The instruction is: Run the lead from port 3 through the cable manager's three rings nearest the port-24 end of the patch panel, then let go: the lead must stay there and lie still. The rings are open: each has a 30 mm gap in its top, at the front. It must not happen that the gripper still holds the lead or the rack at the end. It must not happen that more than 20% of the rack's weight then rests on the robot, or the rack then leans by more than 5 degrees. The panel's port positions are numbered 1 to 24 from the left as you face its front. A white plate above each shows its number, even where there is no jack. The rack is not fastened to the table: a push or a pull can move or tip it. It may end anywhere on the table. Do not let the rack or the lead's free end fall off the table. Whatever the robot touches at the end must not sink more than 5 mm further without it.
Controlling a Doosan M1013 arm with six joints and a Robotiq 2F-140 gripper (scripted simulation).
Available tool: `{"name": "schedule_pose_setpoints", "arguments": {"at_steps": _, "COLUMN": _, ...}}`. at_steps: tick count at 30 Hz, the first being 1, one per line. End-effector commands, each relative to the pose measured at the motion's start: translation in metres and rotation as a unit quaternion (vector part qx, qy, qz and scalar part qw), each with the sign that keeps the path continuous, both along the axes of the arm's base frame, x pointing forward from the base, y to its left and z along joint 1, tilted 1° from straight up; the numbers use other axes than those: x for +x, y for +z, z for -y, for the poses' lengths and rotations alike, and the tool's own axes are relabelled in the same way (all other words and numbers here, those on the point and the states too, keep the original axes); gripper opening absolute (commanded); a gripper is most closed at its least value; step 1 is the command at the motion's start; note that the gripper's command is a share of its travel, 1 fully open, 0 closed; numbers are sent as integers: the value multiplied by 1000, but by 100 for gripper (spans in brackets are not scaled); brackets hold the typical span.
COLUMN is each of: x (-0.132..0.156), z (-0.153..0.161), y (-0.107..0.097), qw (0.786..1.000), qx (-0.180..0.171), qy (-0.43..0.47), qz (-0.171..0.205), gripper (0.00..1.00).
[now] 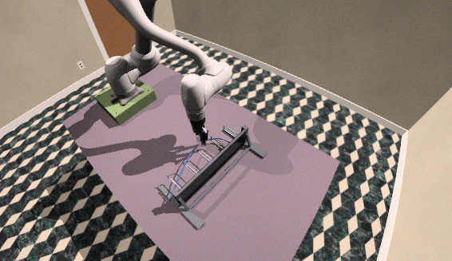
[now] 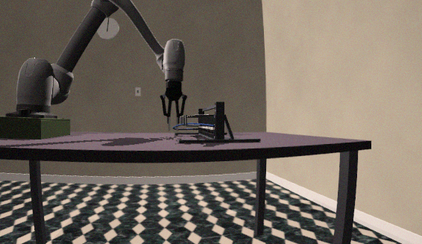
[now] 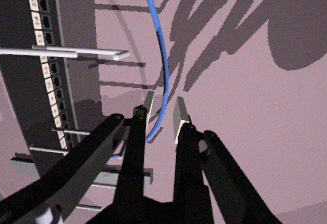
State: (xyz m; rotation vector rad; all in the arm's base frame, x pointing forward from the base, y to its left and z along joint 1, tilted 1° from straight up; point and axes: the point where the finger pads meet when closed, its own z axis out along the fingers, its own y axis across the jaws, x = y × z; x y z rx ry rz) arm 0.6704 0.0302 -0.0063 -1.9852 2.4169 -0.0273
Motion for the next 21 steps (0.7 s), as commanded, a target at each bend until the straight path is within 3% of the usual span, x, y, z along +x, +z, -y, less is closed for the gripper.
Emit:
{"name": "schedule_pose_setpoints", "arguments": {"at_steps": 1, "x": 0, "z": 0, "y": 0, "qw": 1000, "qx": 0, "qy": 0, "qz": 0, "gripper": 20}}
{"name": "schedule_pose_setpoints", "arguments": {"at_steps": 8, "x": 0, "z": 0, "y": 0, "qw": 1000, "qx": 0, "qy": 0, "qz": 0, "gripper": 20}}
{"name": "schedule_pose_setpoints", "arguments": {"at_steps": 9, "x": 0, "z": 0, "y": 0, "qw": 1000, "qx": 0, "qy": 0, "qz": 0, "gripper": 0}}
{"name": "schedule_pose_setpoints", "arguments": {"at_steps": 21, "x": 0, "z": 0, "y": 0, "qw": 1000, "qx": 0, "qy": 0, "qz": 0, "gripper": 0}}
